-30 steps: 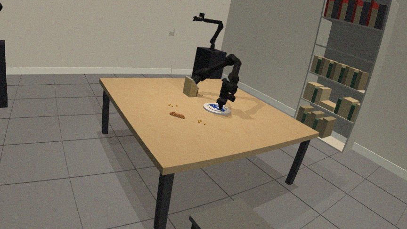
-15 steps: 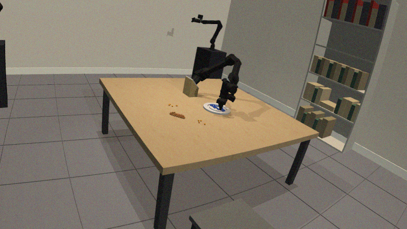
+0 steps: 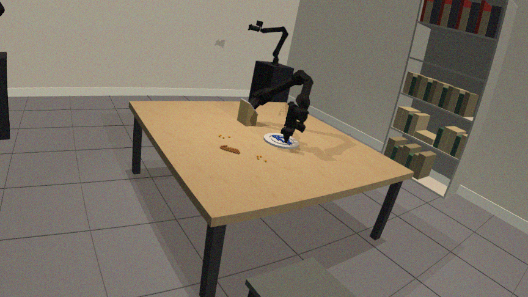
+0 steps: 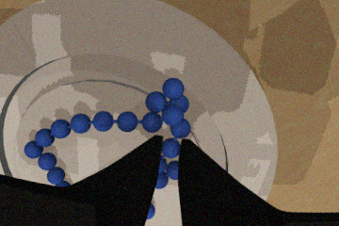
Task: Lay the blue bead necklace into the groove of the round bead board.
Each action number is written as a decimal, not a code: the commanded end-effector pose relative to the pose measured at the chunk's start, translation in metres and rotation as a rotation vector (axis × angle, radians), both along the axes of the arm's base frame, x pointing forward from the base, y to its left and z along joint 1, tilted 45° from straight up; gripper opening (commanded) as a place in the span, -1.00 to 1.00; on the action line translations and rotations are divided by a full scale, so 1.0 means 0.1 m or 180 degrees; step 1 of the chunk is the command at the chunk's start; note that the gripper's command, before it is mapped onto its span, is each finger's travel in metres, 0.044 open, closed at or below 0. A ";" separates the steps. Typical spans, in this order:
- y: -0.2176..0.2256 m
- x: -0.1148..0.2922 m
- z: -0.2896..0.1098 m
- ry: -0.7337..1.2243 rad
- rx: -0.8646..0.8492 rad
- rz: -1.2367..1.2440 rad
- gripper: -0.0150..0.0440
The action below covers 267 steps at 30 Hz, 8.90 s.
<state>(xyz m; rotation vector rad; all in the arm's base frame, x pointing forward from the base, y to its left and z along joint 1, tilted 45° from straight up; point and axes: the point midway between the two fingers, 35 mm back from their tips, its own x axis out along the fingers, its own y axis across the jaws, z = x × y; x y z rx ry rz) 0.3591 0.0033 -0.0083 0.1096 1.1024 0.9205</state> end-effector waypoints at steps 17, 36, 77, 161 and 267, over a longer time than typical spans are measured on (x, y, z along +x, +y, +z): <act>-0.07 -0.02 0.07 0.0011 0.0010 -0.0008 -0.49; -0.16 0.14 -0.01 0.0007 0.0008 -0.0008 -0.49; -0.18 0.15 0.01 0.0007 0.0008 -0.0008 1.00; -0.10 0.07 -0.07 0.1502 0.0295 -0.1579 -0.44; -0.19 0.09 -0.13 0.1525 0.0307 -0.1584 1.00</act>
